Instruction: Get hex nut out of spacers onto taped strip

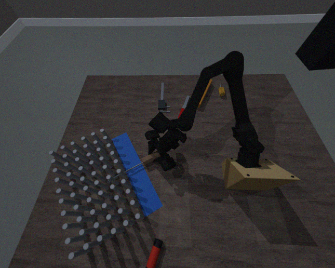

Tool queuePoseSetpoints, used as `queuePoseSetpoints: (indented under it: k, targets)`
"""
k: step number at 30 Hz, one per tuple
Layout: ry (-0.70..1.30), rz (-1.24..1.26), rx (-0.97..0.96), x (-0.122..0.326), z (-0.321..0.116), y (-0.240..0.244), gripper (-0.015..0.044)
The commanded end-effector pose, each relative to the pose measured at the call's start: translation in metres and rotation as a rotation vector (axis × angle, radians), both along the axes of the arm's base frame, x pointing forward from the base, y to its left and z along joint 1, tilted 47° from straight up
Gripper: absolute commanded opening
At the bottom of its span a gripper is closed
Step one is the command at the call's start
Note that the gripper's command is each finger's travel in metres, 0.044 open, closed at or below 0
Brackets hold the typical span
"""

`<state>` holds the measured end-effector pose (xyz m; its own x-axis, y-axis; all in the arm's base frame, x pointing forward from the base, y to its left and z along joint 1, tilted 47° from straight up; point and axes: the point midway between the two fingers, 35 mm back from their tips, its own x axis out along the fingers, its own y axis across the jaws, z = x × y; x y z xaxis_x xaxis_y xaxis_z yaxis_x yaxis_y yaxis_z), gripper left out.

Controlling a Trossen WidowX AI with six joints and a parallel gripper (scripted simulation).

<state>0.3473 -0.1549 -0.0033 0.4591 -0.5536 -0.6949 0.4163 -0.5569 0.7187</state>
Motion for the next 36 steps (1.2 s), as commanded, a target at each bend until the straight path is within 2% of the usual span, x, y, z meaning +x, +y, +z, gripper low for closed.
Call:
queuePoseSetpoints:
  k: [1, 36]
  targets:
    - [-0.001, 0.004, 0.0, -0.003, 0.002, 0.0, 0.0]
    - [0.0, 0.004, -0.001, -0.023, 0.01, -0.005, 0.0]
